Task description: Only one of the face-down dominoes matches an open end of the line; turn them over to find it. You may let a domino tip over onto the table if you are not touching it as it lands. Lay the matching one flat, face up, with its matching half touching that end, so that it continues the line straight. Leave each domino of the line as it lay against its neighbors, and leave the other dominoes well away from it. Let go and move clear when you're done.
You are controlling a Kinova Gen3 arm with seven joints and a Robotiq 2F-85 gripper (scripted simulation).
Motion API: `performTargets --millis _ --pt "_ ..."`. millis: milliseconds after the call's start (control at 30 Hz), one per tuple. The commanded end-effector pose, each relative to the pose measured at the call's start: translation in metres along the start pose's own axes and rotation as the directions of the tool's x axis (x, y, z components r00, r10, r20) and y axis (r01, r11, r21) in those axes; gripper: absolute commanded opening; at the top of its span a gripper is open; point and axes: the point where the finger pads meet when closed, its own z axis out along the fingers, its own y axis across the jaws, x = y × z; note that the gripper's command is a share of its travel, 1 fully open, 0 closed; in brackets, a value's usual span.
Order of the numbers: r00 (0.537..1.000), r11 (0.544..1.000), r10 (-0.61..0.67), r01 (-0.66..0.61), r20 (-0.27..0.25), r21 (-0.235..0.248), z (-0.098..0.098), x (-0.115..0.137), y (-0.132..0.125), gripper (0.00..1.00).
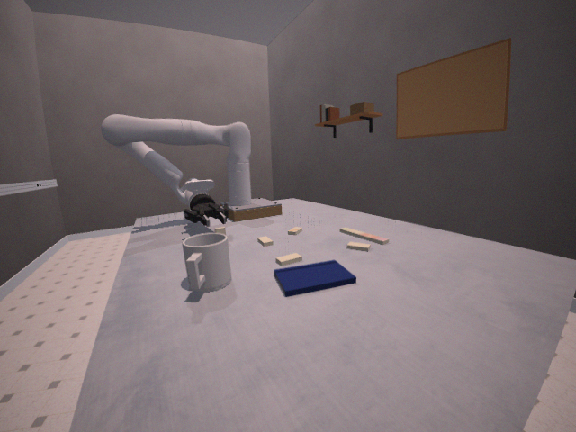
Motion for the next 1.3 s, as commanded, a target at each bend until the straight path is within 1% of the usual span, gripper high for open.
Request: performTargets --millis 0,167,333,967,1267 --pt "1.0 1.0 -0.001 0.001 -0.001 0.002 -0.017 0.01 0.0 0.47" --pt "1.0 1.0 -0.001 0.001 -0.001 0.002 -0.031 0.018 0.0 0.47" --pt "1.0 1.0 -0.001 0.001 -0.001 0.002 -0.036 0.021 0.0 0.47" --pt "1.0 1.0 -0.001 0.001 -0.001 0.001 -0.034 0.023 0.0 0.47" --pt "1.0 1.0 -0.002 0.002 0.0 0.0 -0.029 0.028 0.002 0.47"
